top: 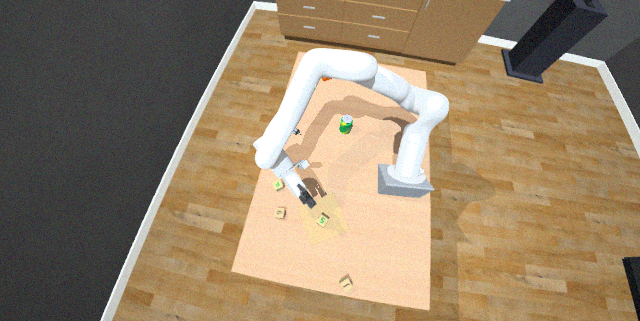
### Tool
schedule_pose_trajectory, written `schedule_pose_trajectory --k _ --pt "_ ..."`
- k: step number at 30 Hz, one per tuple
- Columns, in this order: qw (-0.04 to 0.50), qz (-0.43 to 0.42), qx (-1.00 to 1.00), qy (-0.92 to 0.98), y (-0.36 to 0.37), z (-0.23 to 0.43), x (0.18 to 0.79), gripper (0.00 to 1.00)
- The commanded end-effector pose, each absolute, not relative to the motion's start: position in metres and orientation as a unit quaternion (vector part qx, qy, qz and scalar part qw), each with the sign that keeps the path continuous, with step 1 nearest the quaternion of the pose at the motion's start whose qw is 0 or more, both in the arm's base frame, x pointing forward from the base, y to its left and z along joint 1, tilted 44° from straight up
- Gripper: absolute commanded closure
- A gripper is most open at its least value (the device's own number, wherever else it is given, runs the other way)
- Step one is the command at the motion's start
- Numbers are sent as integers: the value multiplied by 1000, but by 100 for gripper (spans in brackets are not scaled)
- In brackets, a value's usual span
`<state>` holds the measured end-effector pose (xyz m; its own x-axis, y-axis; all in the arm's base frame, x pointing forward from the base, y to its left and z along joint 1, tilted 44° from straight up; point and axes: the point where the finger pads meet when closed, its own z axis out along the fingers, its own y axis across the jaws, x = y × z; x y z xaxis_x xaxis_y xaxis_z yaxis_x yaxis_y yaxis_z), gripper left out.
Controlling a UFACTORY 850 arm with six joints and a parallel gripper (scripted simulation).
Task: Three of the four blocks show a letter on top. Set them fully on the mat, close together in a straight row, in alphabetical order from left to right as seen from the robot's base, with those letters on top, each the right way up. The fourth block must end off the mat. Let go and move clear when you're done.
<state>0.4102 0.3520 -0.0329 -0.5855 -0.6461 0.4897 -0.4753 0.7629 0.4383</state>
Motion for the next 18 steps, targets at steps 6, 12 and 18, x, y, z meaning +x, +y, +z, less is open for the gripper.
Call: schedule_pose_trajectory --k 6,12,18 --pt "333 -96 437 -830 383 -72 376 0" --pt "338 -75 506 -790 399 -96 353 0" --pt "341 -53 573 -743 413 -120 328 0"
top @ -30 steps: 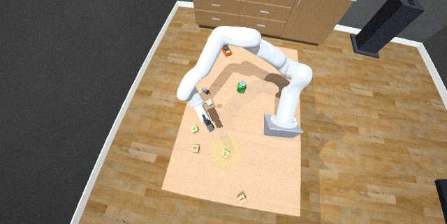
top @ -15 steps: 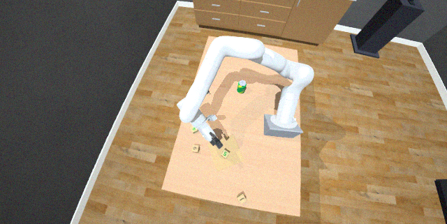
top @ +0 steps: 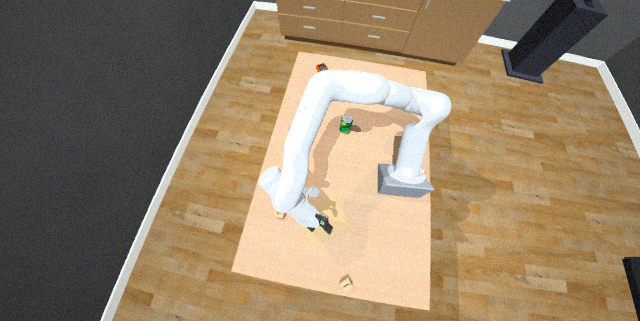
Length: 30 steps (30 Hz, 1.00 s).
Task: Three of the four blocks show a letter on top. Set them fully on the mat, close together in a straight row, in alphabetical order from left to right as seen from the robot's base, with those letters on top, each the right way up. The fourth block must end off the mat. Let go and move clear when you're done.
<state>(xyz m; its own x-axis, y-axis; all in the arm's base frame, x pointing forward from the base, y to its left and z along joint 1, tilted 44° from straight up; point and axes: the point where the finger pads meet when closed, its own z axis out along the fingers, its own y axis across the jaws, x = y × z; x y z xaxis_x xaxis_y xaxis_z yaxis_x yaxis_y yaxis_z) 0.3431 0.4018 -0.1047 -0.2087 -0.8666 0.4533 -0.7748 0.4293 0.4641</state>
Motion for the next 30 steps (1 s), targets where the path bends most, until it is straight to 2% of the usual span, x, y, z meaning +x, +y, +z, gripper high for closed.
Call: schedule_pose_trajectory --k 1,30 --pt "342 -50 584 -734 415 -125 324 0" --pt "351 48 824 -442 454 -235 207 0"
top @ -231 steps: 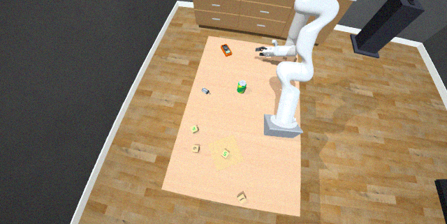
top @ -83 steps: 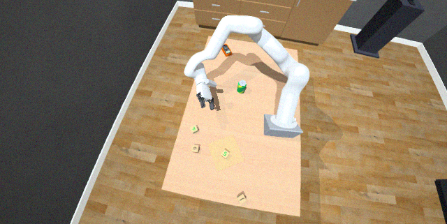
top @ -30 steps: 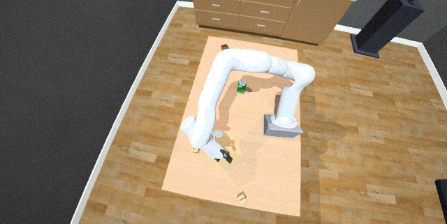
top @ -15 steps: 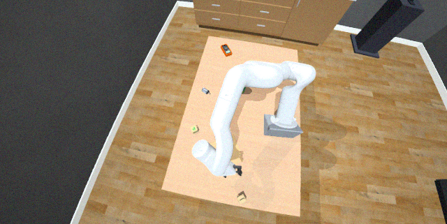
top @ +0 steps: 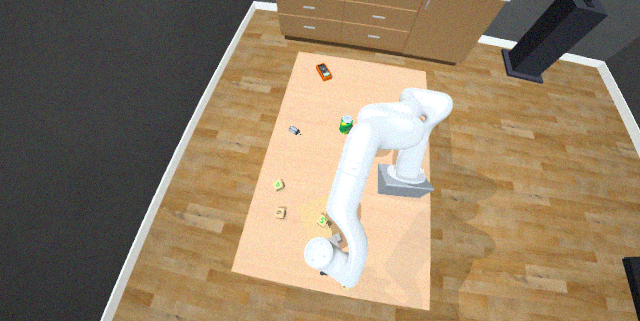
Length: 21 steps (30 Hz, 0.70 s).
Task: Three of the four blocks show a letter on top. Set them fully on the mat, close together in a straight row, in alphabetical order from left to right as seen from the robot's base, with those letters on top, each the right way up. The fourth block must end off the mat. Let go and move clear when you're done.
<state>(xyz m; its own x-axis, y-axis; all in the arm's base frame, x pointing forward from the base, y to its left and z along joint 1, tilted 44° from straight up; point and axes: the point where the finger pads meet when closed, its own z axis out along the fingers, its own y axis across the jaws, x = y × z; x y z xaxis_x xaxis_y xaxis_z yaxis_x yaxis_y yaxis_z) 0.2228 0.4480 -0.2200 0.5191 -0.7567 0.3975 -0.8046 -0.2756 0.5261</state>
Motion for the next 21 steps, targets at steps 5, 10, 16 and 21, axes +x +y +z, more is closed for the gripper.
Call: schedule_pose_trajectory --k 5,10,16,21 --pt "352 65 853 -379 456 -254 186 0" --pt "352 79 875 -324 458 -270 168 0" --pt "351 99 898 -244 458 -293 143 0" --pt "350 115 912 -181 457 -309 125 0"
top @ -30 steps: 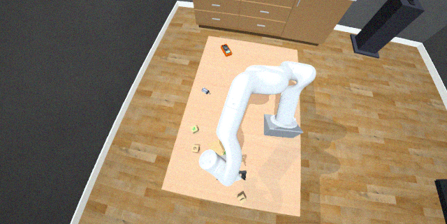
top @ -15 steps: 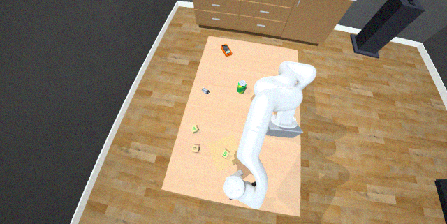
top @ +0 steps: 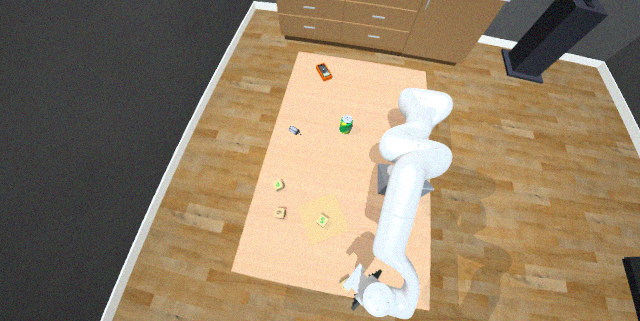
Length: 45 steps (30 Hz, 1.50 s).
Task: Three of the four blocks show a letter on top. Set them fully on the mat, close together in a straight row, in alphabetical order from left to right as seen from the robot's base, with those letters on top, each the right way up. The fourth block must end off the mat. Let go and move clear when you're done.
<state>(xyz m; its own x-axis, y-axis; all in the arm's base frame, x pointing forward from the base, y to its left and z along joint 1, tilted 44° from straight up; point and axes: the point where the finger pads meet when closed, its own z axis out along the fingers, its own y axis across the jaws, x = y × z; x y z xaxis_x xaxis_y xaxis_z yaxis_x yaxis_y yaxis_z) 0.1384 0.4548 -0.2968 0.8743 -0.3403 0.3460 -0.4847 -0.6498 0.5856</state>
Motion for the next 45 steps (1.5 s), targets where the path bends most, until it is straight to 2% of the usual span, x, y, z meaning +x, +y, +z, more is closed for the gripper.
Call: schedule_pose_trajectory --k 1,45 --pt "350 116 913 -175 457 -311 123 0" --pt "350 119 915 -163 456 -314 119 0"
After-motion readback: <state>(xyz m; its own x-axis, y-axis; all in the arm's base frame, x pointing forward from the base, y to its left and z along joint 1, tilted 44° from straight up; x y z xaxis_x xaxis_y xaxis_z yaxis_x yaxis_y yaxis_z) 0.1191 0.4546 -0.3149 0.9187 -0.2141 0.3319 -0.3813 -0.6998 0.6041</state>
